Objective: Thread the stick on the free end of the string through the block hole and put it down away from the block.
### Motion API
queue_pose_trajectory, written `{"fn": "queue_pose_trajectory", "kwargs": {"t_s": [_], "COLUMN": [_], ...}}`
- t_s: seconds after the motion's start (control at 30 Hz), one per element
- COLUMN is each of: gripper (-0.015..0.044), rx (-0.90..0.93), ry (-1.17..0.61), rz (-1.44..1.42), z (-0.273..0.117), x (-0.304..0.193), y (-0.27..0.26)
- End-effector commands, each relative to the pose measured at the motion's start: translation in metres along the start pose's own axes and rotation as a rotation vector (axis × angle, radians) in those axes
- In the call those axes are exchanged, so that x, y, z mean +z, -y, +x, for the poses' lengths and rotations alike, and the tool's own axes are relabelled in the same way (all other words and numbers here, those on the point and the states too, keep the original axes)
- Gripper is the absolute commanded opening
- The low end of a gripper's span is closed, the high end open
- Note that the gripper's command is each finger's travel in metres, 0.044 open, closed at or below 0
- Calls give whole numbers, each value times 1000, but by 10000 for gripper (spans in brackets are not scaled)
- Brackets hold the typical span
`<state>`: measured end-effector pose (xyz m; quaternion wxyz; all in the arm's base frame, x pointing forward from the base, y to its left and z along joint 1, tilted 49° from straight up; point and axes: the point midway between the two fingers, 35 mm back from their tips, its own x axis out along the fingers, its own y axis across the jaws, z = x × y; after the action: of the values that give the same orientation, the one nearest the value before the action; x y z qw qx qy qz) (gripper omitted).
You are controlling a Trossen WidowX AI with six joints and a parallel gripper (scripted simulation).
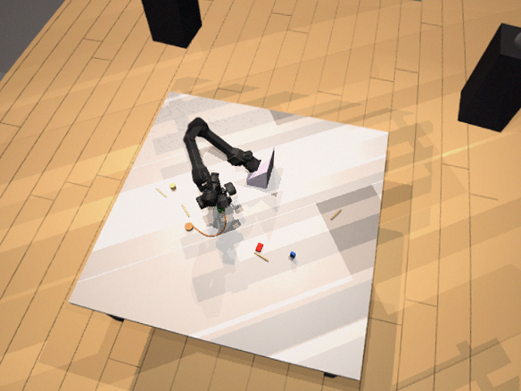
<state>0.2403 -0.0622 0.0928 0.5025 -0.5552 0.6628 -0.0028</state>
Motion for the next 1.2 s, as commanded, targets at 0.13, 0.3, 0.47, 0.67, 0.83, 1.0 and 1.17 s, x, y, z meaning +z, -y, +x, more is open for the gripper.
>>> {"fn": "queue_pose_trajectory", "kwargs": {"t_s": [0.13,0.3,0.47,0.67,0.83,1.0,1.17], "gripper": [122,122,122,69,0,0,0], "rx": [-2,-4,-4,-3,-3,-3,-2], "ry": [-11,-14,-14,-9,-9,-9,24], "rz": [-8,-8,-8,0,0,0,6], "z": [15,20,20,19,19,19,20], "x": [-4,-5,-5,-4,-4,-4,-5], "y": [-2,-2,-2,-1,-1,-1,-1]}}
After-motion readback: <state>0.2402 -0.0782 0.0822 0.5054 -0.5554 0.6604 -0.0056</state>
